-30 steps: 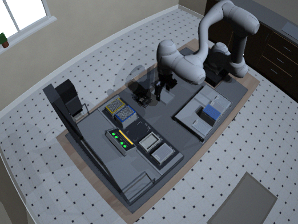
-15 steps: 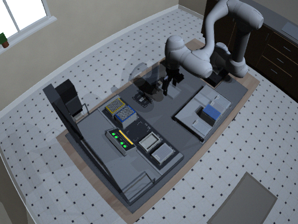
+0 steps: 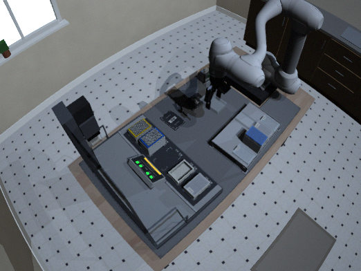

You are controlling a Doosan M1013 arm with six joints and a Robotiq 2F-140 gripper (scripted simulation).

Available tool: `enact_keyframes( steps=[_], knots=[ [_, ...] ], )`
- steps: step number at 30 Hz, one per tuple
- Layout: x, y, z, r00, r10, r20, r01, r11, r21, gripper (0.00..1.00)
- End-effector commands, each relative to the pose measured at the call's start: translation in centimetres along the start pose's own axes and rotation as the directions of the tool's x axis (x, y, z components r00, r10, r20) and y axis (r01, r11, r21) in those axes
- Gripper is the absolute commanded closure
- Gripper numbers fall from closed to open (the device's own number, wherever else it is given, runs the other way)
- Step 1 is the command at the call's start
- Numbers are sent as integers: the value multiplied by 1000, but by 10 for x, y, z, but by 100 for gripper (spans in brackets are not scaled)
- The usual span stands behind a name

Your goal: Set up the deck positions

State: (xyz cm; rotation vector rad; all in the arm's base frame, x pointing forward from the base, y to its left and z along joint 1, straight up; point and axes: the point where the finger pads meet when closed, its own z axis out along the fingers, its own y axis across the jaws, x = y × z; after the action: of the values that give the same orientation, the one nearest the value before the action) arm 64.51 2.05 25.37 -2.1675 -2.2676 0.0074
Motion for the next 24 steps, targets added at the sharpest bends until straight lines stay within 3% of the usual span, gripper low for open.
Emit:
enact_keyframes(
  steps=[1,24],
  knots=[
    [0,-20,0,1000,0,-3,0,1000,-4,90],
    [4,-125,0,1000,-2,-3,2,1000,-2,90]
  ],
)
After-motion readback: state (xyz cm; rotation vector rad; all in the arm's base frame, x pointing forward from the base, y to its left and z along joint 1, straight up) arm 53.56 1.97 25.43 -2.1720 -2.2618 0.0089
